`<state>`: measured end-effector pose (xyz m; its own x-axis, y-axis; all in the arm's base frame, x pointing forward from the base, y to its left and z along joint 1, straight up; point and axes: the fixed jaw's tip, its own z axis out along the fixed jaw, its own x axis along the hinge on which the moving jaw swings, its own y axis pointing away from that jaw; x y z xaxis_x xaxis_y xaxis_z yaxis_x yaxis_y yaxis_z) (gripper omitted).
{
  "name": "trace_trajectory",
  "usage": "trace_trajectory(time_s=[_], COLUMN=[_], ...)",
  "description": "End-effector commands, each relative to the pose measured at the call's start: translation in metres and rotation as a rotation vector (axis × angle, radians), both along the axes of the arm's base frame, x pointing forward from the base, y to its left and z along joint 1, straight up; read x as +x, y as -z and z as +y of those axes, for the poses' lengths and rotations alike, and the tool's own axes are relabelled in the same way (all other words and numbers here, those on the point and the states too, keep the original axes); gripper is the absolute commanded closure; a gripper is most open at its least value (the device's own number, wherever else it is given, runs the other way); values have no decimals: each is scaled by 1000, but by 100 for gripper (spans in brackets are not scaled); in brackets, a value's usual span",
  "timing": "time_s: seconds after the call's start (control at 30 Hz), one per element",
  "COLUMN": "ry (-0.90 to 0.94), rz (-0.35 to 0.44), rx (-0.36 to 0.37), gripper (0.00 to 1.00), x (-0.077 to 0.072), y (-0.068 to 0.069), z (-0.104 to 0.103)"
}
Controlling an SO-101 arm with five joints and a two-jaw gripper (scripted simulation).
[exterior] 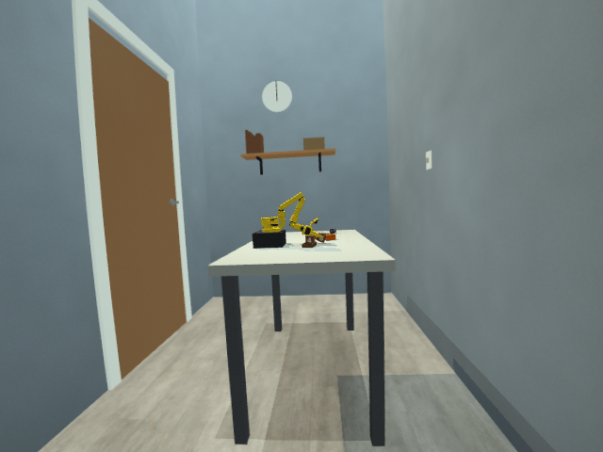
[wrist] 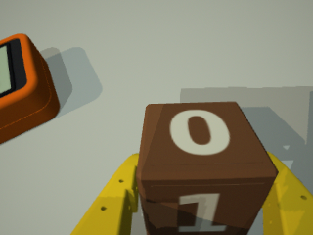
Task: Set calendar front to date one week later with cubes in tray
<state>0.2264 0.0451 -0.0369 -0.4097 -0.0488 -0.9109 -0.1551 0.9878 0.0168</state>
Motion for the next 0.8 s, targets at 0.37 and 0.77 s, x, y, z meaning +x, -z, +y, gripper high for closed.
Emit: trace_trajectory(time_s=[0.37, 0.77], ry=[7, 7], rz=[-13, -13], rx=[-3, -3], gripper=[76, 72], x=[1, 1], y=[0, 0], z=[-2, -2])
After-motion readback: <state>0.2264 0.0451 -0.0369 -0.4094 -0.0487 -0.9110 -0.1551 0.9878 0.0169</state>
